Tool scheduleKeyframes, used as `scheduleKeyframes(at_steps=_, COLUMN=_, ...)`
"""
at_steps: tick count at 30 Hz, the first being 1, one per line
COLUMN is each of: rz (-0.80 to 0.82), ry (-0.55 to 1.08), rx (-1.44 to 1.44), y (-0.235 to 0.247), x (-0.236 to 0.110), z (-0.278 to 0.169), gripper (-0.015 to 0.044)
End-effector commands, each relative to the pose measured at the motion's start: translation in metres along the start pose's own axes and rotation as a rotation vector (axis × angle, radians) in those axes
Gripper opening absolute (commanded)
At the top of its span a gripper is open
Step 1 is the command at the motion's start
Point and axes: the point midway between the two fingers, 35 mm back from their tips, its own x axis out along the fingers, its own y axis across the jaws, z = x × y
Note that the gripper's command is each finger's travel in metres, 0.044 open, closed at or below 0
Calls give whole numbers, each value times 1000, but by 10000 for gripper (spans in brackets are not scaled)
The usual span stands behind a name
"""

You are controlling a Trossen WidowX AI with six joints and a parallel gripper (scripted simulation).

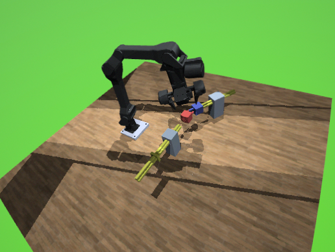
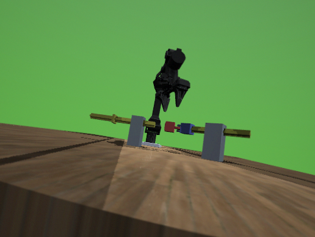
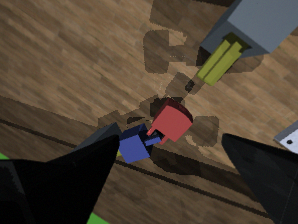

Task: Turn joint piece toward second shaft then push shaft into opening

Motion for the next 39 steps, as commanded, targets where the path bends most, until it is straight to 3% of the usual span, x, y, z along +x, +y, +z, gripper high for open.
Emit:
scheduleKeyframes(at_steps=1, rz=7, ry=-22, rx=-140, y=0, x=-19, z=-2, gripper=440)
scheduleKeyframes(at_steps=9, rz=11, ry=-50, rx=-387, y=-2, x=-50, z=-6, gripper=440)
scheduleKeyframes(at_steps=19, rz=14, ry=-42, rx=-365, y=-2, x=-50, z=-6, gripper=440)
scheduleKeyframes(at_steps=39, rz=38, ry=181, rx=170, y=-31, x=-22, z=39, gripper=440)
